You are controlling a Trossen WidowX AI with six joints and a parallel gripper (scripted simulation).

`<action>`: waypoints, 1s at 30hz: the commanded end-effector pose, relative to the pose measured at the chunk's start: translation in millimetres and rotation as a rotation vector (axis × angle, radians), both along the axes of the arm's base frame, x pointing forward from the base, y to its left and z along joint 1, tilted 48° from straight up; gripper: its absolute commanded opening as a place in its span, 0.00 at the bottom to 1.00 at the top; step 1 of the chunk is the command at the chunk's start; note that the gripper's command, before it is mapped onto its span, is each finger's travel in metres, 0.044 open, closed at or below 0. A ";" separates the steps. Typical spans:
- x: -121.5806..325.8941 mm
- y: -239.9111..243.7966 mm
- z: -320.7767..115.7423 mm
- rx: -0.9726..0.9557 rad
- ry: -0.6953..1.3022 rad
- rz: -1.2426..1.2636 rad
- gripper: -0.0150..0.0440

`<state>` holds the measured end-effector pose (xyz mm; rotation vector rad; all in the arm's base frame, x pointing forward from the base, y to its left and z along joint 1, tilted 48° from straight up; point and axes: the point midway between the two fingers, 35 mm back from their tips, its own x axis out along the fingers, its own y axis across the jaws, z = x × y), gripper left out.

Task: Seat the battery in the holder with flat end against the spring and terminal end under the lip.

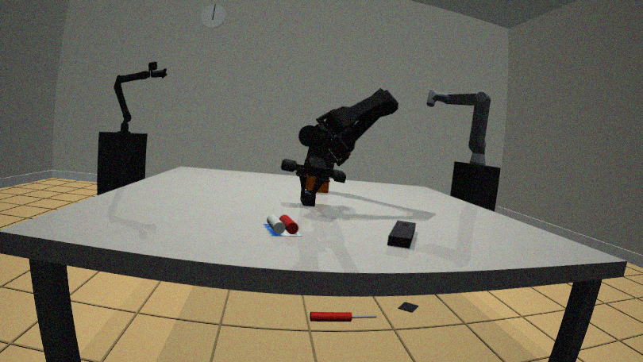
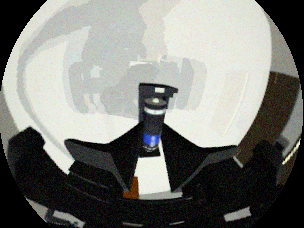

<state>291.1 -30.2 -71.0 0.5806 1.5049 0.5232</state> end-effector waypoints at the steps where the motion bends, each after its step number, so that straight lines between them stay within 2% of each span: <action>1: -2.6 3.3 -1.4 0.003 0.021 0.013 0.38; 30: 10.9 2.2 -0.7 -0.004 0.007 0.003 0.38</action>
